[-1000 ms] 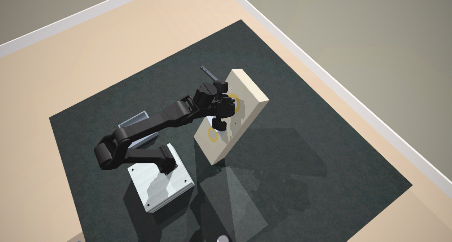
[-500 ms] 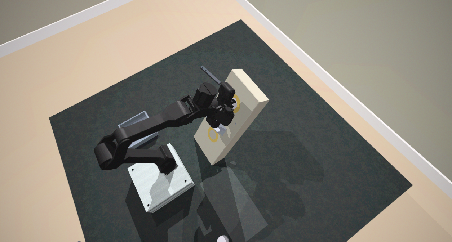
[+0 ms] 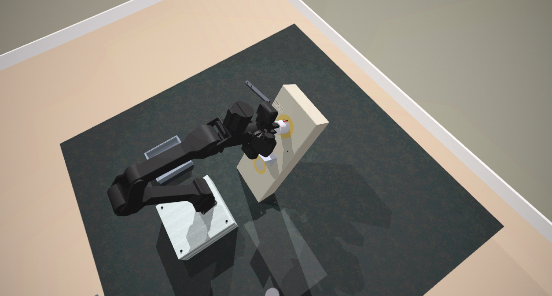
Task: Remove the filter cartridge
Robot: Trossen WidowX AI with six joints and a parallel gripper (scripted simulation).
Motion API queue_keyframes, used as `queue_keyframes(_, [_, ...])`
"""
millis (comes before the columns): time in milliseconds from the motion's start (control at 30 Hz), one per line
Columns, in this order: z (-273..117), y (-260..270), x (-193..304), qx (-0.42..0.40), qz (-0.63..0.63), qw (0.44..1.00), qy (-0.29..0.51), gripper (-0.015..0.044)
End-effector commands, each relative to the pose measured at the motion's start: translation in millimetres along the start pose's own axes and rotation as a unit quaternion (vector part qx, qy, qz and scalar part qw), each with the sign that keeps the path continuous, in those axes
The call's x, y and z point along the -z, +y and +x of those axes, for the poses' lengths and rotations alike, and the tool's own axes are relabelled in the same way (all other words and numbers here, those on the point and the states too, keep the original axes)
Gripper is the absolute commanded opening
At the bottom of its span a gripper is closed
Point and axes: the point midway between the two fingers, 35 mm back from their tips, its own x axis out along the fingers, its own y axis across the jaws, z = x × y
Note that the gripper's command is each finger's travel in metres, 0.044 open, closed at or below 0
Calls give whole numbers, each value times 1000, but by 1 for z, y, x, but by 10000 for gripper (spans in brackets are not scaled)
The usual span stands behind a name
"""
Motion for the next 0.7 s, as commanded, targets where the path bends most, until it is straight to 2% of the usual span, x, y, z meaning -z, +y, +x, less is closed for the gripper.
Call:
queue_keyframes(0, [-22,1,1,-4,-8,1000,3,0])
queue_keyframes(233, [-30,-2,1,-4,-11,1000,3,0])
queue_keyframes(667, [-26,-45,6,-3,-11,1000,3,0])
